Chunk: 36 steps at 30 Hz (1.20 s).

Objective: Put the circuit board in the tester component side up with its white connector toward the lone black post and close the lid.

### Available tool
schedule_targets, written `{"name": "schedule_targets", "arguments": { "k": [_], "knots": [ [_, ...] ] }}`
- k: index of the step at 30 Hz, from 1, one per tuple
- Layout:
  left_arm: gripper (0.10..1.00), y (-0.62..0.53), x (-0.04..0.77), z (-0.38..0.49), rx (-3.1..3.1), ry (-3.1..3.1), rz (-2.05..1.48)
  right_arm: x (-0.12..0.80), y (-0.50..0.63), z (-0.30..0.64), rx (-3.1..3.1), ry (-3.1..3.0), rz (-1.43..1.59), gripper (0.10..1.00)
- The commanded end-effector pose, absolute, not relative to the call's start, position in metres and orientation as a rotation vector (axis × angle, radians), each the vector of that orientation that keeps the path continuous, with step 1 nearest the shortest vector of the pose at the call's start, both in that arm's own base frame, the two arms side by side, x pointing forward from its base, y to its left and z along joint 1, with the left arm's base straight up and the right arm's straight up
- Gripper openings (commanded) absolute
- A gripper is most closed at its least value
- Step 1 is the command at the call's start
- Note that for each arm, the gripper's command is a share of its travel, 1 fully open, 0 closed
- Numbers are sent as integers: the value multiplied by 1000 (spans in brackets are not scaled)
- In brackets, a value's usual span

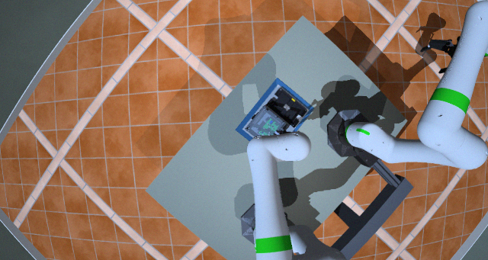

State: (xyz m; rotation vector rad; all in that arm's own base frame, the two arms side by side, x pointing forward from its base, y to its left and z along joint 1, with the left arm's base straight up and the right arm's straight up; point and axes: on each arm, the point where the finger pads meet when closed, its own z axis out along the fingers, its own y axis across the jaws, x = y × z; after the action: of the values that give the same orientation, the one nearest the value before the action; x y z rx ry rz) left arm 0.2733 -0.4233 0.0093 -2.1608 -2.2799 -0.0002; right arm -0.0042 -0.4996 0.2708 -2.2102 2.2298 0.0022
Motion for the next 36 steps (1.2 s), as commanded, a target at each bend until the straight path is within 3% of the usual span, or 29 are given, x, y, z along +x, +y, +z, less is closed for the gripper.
{"name": "schedule_targets", "arguments": {
  "k": [1, 36],
  "knots": [
    [190, -424, 270, 4, -2162, -2282, 1, -4, -500, 272, -2211, 2231, 0, 1000],
    [190, -425, 257, -38, -2162, -2282, 1, -4, -500, 272, -2211, 2231, 0, 1000]
  ]
}}
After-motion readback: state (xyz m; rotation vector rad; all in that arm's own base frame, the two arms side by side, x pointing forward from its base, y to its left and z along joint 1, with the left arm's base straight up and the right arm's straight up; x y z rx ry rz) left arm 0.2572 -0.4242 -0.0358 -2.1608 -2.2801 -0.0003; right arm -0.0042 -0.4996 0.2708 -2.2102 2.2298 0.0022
